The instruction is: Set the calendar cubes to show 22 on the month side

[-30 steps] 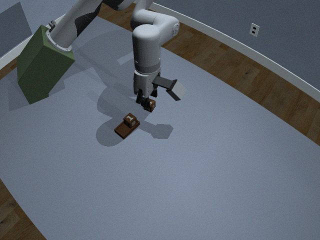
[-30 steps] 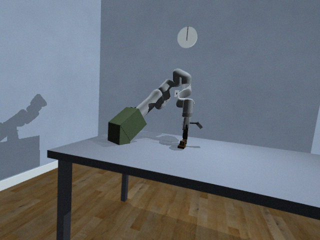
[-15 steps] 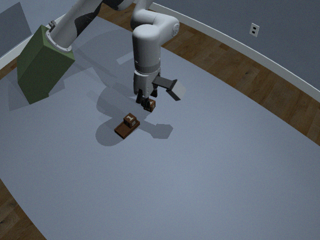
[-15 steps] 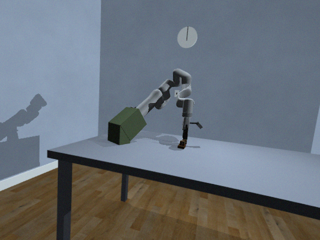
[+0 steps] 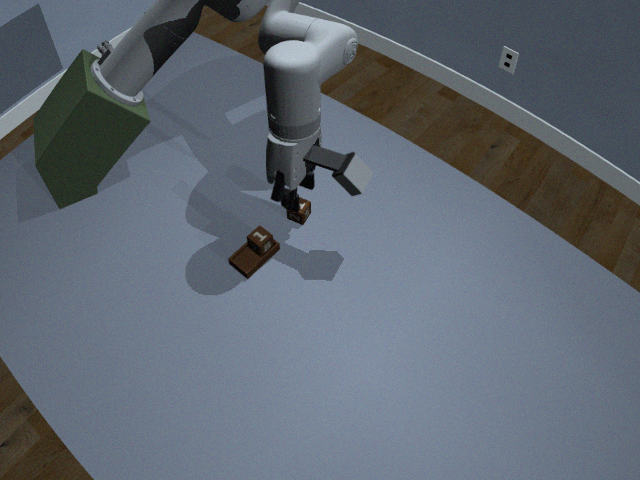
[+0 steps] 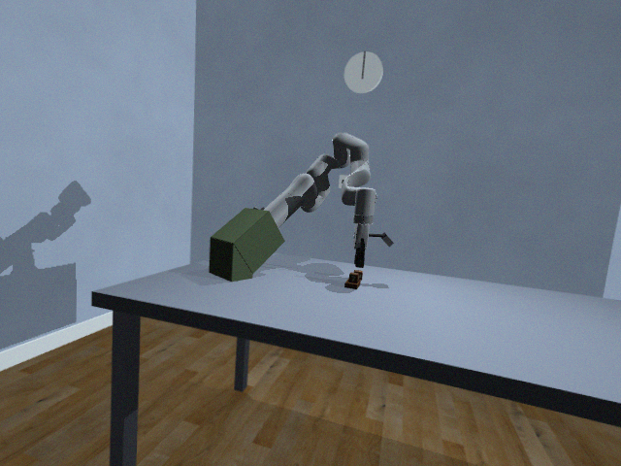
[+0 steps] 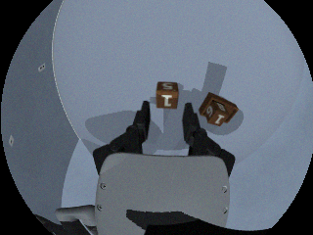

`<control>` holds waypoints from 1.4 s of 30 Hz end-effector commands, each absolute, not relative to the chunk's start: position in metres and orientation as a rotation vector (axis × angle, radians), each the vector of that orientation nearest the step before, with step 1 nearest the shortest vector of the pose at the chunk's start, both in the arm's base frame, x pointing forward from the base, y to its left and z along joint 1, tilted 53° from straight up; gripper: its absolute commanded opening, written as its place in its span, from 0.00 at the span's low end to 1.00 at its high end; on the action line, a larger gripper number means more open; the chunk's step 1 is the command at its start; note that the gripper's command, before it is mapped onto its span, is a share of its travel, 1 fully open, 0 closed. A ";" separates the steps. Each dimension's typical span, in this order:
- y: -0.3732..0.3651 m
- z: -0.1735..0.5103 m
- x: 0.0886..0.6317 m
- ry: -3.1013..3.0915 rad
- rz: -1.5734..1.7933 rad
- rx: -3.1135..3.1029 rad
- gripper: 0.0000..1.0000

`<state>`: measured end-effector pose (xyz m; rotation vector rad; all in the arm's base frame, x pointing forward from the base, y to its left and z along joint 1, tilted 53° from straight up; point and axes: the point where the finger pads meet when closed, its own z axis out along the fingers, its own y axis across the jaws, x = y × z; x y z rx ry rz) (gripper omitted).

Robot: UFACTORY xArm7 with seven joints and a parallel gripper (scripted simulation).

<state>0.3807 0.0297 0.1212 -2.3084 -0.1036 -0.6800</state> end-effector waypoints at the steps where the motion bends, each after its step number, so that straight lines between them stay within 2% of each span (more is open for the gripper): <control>1: 0.020 0.130 0.376 -0.101 -0.684 -2.310 0.49; 17: 0.007 0.142 0.366 -0.096 -0.699 -2.302 0.49; 25: 0.008 0.140 0.364 -0.005 -0.921 -2.218 0.49; 35: 0.009 0.139 0.362 0.021 -0.983 -2.189 0.49; 42: 0.010 0.136 0.360 0.105 -1.179 -2.093 0.49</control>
